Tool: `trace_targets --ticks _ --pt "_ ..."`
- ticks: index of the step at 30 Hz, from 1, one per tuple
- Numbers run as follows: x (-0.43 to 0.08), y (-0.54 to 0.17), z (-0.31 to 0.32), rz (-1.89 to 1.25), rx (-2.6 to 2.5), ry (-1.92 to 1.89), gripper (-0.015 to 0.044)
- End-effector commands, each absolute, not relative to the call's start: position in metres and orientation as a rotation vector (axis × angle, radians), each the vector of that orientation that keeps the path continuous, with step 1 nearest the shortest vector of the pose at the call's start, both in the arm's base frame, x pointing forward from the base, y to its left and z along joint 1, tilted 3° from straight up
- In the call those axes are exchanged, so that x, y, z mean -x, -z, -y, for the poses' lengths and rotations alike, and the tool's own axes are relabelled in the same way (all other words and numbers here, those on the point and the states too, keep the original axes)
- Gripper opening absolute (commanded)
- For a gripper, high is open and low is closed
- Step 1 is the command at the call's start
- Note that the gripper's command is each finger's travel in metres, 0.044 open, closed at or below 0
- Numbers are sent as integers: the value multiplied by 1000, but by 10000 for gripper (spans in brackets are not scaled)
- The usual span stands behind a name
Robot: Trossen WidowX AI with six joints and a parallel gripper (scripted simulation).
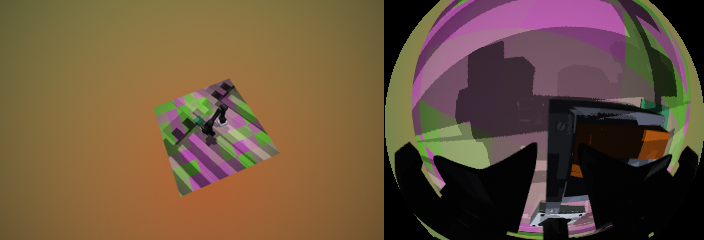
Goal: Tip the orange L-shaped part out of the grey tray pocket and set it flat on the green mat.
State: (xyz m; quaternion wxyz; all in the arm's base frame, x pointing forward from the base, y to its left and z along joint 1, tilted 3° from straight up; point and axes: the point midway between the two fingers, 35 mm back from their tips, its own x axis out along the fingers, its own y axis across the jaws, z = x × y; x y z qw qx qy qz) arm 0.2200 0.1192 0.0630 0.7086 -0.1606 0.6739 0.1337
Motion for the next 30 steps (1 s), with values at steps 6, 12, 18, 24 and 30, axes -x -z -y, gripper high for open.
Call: trace_targets --ticks 6,12,18,24,30 --pt "-219 -46 -117 -1510 368 -294 180" --pt "-219 -46 -117 -1510 368 -294 180" --pt "-219 -46 -117 -1510 368 -294 180" --pt "-219 -46 -117 -1510 368 -294 180" --pt "-219 -48 -119 -1504 358 -299 180"
